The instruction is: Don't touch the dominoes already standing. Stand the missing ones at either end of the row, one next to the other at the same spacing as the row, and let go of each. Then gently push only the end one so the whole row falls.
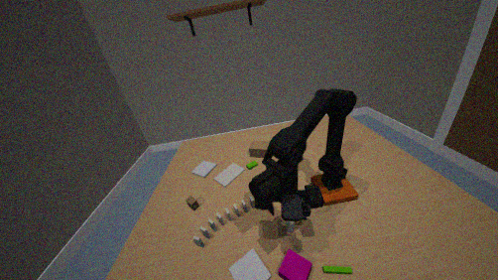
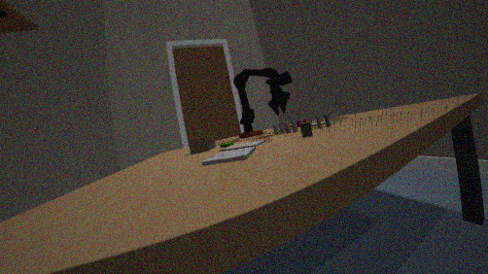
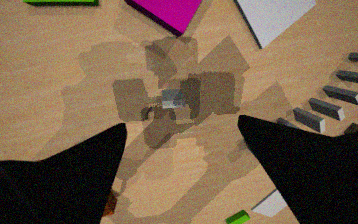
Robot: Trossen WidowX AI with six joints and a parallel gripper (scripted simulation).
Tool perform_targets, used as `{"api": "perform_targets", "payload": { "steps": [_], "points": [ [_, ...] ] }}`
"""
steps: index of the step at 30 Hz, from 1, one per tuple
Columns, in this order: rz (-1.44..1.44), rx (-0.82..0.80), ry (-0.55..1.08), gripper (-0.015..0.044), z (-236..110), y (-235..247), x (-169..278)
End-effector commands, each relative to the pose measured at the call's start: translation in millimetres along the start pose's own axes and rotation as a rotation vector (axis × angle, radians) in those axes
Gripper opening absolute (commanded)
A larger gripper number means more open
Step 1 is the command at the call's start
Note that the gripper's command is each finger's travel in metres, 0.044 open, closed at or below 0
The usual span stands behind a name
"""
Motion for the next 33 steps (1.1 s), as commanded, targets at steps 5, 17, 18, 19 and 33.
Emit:
{"api": "perform_targets", "payload": {
  "steps": [5, 17, 18, 19, 33],
  "points": [
    [-0.013, -0.022, -0.011, 0.044, 14.6, -0.5, 0.5],
    [-0.013, -0.022, -0.011, 0.044, 61.3, 2.3, 1.1],
    [-0.013, -0.022, -0.011, 0.044, 62.8, 2.3, 1.0],
    [-0.013, -0.022, -0.011, 0.044, 64.4, 2.3, 1.0],
    [-0.013, -0.022, -0.011, 0.0282, 74.2, 2.7, 1.0]
  ]
}}
Point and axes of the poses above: the point midway between the two fingers, 35 mm back from their tips, its own z axis out along the fingers, its own y axis across the jaws, x = y × z, the point moved 8 cm from there along -z, back along the fingers, and after that the axes turned 2 degrees about -z, right-handed, at the moved point
